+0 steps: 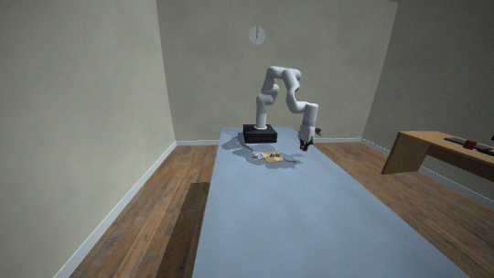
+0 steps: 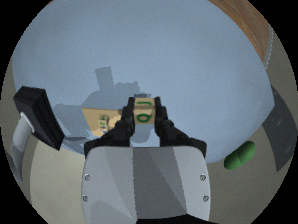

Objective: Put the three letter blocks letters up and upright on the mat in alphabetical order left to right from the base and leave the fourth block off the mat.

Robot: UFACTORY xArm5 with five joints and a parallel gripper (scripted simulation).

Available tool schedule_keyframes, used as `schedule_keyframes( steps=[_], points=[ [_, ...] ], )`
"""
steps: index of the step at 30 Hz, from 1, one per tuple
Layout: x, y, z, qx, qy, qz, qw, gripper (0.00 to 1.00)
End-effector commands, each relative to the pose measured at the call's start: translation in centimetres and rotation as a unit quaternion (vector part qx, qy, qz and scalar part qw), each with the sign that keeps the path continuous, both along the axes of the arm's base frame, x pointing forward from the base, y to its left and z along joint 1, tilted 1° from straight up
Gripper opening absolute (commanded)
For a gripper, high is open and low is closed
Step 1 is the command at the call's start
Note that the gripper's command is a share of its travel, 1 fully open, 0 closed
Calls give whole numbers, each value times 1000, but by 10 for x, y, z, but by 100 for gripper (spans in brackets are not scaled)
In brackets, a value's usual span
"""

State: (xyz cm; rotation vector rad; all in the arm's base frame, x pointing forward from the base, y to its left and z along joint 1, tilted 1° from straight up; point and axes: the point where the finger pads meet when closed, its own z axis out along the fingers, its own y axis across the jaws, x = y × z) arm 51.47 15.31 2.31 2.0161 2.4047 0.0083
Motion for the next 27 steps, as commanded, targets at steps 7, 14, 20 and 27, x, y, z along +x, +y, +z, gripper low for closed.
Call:
schedule_keyframes(
  steps=[7,14,20,27],
  points=[
    [-1,0,10,0,0,0,1000,21],
    [-1,-1,10,0,1,-4,1000,21],
    [-1,-4,10,0,1,-26,1000,21],
    [-4,-20,11,0,1,-132,991,21]
  ],
)
